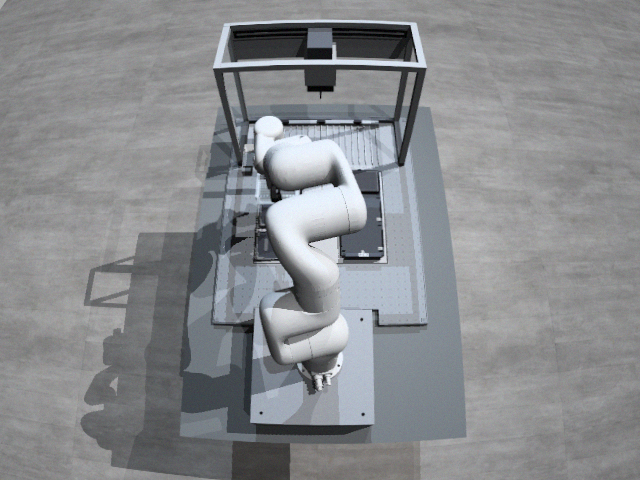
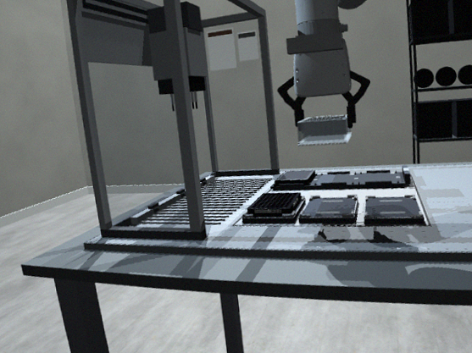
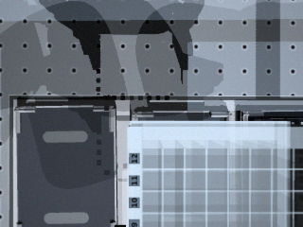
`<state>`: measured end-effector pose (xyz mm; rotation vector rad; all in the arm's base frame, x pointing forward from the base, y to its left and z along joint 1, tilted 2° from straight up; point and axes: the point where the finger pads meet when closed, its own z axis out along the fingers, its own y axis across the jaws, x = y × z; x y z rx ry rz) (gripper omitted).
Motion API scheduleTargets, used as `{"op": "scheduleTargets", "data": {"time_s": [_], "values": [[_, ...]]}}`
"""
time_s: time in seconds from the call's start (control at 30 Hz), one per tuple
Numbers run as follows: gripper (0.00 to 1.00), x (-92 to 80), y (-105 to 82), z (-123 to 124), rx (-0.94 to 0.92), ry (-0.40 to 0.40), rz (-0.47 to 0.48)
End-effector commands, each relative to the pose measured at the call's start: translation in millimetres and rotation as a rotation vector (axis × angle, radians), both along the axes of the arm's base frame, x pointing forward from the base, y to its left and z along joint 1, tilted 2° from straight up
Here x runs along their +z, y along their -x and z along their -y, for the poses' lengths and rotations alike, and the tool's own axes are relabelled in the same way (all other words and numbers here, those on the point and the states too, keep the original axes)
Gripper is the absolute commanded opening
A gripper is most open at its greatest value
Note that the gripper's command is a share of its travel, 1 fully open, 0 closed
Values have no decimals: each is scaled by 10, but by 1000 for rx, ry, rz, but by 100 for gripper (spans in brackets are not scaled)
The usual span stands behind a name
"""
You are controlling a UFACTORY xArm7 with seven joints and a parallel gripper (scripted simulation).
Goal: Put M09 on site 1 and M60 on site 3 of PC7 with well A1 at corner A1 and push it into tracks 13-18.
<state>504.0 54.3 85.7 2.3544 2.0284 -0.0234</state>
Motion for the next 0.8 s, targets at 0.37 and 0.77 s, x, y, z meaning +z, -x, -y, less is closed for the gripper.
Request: {"op": "scheduleTargets", "data": {"time_s": [0.37,0.77], "values": [[0,30,220,440,-2,0,4],[0,40,454,883,-2,0,4]]}}
